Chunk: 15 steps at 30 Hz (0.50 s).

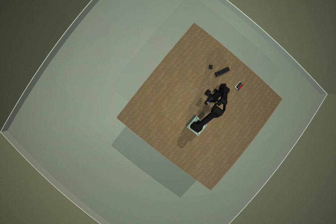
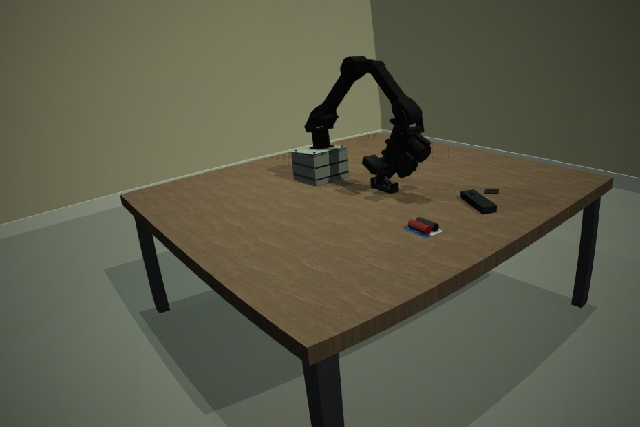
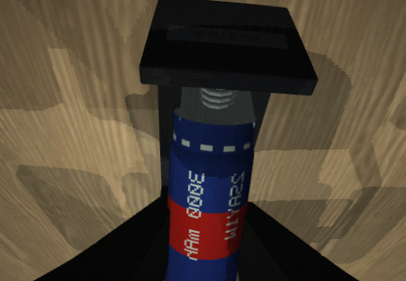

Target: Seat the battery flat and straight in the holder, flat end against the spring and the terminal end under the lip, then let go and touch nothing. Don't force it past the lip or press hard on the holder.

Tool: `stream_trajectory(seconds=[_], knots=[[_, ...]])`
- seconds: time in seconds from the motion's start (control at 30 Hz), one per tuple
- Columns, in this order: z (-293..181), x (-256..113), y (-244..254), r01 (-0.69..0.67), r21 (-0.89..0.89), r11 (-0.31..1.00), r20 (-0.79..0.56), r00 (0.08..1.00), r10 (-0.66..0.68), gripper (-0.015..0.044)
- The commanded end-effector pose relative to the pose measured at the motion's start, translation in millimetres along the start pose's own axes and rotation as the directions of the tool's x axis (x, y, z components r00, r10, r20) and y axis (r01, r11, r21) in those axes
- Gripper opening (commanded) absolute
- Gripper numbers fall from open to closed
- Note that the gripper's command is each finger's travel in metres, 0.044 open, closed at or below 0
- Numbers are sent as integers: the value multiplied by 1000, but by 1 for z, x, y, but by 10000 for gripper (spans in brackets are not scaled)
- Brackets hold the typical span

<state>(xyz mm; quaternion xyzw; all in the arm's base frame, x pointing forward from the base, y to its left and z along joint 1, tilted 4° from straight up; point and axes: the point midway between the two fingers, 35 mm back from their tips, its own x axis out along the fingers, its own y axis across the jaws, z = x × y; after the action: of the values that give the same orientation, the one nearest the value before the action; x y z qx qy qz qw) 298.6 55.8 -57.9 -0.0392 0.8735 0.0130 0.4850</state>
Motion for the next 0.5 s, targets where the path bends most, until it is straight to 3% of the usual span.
stream_trajectory(seconds=[0.0,0.47], knots=[[4,0,0,2,-4,1000,1,1000,-2,67],[10,-4,0,2,-4,1000,1,1000,-2,67]])
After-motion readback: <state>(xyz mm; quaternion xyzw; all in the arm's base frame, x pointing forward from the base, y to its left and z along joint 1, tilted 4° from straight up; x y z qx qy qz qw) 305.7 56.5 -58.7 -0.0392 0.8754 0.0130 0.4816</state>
